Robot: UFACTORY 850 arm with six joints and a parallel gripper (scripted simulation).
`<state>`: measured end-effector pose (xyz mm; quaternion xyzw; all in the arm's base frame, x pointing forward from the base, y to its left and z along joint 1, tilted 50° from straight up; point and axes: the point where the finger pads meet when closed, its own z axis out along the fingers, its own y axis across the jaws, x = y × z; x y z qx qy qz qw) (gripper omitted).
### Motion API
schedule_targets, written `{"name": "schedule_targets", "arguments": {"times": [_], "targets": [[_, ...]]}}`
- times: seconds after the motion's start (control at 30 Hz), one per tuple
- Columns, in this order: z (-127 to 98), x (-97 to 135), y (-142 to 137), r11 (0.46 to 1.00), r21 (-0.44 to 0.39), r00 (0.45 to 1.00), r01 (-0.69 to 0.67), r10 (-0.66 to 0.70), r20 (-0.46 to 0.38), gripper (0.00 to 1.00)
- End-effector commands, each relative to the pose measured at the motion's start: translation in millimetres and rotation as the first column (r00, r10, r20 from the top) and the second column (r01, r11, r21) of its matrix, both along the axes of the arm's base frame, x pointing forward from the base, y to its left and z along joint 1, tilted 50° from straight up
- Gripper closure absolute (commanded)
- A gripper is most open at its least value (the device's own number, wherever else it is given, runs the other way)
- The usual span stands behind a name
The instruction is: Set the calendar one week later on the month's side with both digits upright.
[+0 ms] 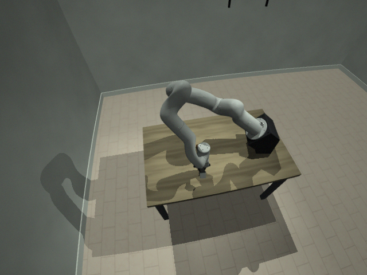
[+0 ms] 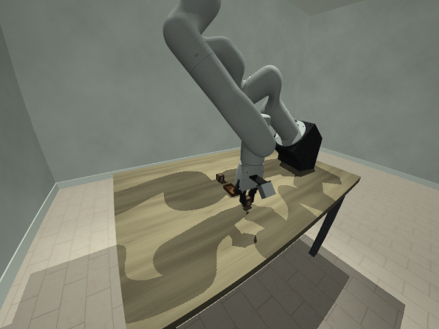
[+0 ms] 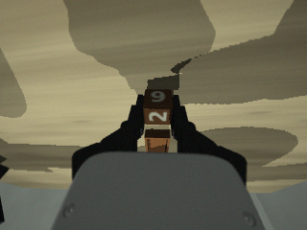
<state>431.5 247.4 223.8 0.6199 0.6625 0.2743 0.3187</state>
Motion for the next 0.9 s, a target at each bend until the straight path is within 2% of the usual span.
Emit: {"name": "schedule_targets", "arguments": {"times": [0.0, 0.87], "targets": [[0.3, 0.0, 0.3, 1.0, 0.001, 1.0, 0.0, 0.0, 0.001, 0.71], [-1.8, 2.5, 0.2, 1.0, 0.001, 1.0, 0.0, 0.0, 0.001, 0.71]]}}
